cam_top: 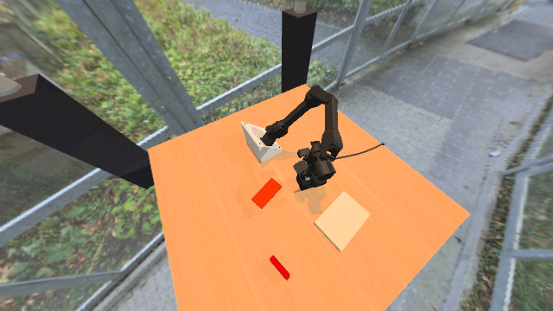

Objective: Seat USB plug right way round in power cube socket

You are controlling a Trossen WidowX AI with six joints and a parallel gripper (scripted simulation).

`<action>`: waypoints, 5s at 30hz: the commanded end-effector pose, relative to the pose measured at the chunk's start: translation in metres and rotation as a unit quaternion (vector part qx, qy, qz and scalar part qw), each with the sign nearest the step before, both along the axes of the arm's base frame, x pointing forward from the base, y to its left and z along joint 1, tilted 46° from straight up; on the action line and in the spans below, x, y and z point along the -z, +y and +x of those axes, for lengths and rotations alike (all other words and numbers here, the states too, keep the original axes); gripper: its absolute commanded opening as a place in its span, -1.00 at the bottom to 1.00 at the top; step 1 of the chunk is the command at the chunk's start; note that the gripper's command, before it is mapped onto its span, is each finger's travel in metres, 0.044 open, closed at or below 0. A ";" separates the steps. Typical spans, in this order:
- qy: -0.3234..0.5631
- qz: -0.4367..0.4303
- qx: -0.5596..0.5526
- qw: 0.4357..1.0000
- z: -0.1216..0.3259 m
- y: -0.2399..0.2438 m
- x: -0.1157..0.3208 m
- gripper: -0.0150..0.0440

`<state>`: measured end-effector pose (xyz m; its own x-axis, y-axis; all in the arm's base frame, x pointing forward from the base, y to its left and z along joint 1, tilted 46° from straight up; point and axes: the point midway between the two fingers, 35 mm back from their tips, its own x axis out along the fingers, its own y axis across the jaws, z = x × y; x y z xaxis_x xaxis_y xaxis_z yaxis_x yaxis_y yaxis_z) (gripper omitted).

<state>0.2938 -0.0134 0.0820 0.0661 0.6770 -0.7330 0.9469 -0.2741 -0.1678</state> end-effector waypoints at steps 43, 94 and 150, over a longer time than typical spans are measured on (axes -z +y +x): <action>0.000 0.001 0.002 1.000 0.001 0.004 0.004 -0.49; 0.000 0.001 0.002 1.000 0.001 0.008 0.008 -0.49; 0.000 -0.002 0.003 1.000 0.001 0.005 0.007 -0.17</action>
<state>0.2947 -0.0075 0.0744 0.0701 0.6738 -0.7356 0.9451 -0.2809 -0.1672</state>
